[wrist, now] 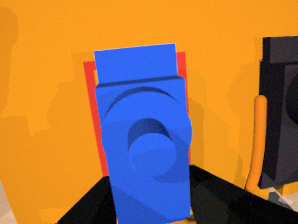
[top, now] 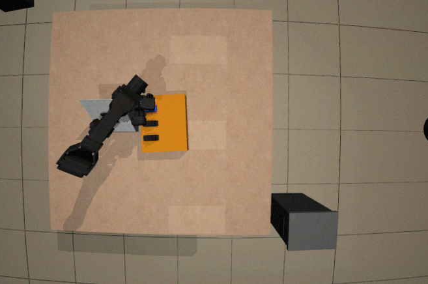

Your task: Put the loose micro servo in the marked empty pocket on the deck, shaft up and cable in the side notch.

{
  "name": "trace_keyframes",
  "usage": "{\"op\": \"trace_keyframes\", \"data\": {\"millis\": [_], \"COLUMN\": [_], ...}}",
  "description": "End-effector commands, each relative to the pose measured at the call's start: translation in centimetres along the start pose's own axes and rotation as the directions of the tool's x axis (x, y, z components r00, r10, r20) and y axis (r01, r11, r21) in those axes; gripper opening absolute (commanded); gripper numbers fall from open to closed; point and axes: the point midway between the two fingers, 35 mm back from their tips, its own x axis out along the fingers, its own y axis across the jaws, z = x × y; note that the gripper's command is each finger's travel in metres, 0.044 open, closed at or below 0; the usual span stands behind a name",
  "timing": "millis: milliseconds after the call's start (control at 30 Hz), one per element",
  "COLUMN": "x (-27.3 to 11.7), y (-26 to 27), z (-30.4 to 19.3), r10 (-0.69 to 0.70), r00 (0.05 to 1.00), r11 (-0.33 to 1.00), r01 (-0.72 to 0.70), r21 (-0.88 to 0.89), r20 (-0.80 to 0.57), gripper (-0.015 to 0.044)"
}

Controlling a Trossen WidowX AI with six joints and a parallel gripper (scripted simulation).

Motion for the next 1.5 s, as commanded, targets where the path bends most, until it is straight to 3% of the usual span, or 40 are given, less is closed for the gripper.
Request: {"op": "trace_keyframes", "data": {"millis": [0,333,567,767,933,1267,1467], "x": [0.4,1.3,1.1,-2.1,-2.4,-6.2,-8.9], "y": [0.0,0.0,0.0,-0.1,0.1,0.6,0.0], "z": [0.0,0.0,0.0,-0.1,0.0,6.4,10.7], "r10": [-0.003,-0.003,-0.003,-0.001,-0.001,0.005,0.000], "r00": [1.000,1.000,1.000,1.000,1.000,1.000,1.000], "r11": [1.000,1.000,1.000,1.000,1.000,1.000,1.000], "r01": [0.003,0.003,0.003,0.001,0.001,-0.004,0.000], "r21": [-0.004,-0.004,-0.004,-0.005,-0.005,-0.004,-0.001], "r20": [0.004,0.004,0.004,0.004,0.004,0.009,0.008], "gripper": [0.0000,0.0000,0.0184,0.0187,0.0187,0.0440,0.0440]}}
